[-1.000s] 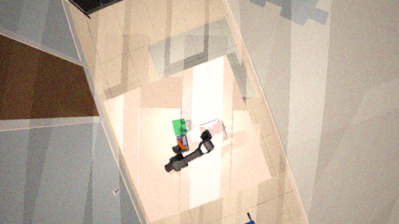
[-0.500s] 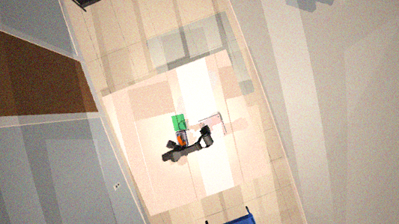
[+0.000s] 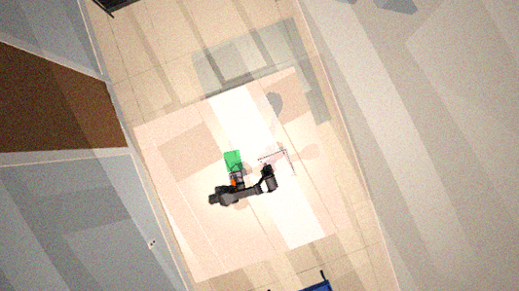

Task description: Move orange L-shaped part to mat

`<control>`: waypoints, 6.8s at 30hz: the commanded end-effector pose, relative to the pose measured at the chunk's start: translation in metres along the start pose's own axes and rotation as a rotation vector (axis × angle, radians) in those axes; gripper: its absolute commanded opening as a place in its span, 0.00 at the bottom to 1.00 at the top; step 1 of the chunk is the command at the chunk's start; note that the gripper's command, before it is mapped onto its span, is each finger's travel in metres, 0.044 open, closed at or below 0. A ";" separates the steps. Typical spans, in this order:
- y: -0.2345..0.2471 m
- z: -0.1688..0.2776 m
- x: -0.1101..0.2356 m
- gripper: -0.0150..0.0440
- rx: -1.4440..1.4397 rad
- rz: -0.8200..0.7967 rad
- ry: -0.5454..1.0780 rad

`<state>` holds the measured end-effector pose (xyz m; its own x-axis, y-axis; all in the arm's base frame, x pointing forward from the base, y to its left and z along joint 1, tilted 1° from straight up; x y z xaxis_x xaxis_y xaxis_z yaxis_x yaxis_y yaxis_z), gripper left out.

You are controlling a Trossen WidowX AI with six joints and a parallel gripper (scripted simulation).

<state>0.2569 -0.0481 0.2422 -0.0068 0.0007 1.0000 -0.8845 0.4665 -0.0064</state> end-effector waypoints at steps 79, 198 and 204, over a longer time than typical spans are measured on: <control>0.000 0.002 -0.058 0.25 0.037 -0.001 0.003; -0.015 0.167 -0.019 0.25 0.038 0.000 0.018; -0.015 0.167 -0.029 0.25 0.038 0.000 0.018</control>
<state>0.1925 -0.2029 0.2184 -0.0013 0.0146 0.9999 -0.9002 0.4354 -0.0075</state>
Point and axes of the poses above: the point midway between the two fingers, 35 mm back from their tips, its own x axis back along the fingers, its own y axis across the jaws, z = x × y, the point moved 9 cm from there along x, back along the fingers, and after that the axes turned 8 degrees about -x, right-handed, at the moved point
